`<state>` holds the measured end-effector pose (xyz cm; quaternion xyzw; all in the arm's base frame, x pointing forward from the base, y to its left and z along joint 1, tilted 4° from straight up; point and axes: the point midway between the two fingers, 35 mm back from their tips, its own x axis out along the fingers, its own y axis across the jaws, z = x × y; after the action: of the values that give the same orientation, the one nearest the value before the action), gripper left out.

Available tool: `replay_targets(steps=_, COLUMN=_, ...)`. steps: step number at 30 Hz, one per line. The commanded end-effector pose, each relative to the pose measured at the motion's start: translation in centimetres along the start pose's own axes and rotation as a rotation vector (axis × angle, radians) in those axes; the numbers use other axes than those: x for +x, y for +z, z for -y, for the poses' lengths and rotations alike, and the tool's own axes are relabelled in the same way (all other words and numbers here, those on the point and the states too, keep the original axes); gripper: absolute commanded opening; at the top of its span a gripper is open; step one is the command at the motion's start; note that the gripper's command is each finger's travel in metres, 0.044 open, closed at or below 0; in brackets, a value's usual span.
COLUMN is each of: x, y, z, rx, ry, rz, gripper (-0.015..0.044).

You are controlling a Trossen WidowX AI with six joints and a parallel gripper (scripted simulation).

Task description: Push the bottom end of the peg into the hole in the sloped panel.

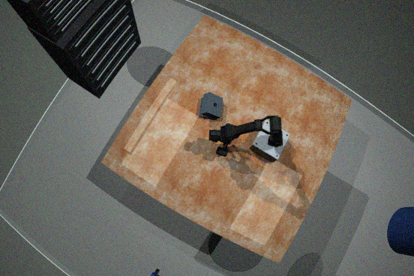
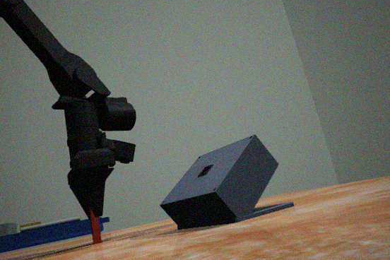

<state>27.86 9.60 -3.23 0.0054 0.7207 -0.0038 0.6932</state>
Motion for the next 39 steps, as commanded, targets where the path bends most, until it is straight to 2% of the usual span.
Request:
replay_targets(steps=1, x=0.4, y=-0.2, z=0.0, rx=-0.001, ry=0.003, rz=-0.008, gripper=0.0440)
replay_targets(steps=16, x=0.1, y=0.0, z=0.0, rx=0.000, ry=0.000, rz=-0.001, gripper=0.0046)
replay_targets(steps=23, x=0.1, y=0.0, z=0.0, rx=0.000, ry=0.000, rz=-0.001, gripper=0.0000)
replay_targets(steps=27, x=-0.4, y=0.1, z=0.0, rx=0.000, ry=0.000, rz=-0.001, gripper=0.0000)
replay_targets(steps=39, x=-6.4, y=0.4, z=0.0, rx=-0.001, ry=0.002, rz=-0.006, gripper=0.0000)
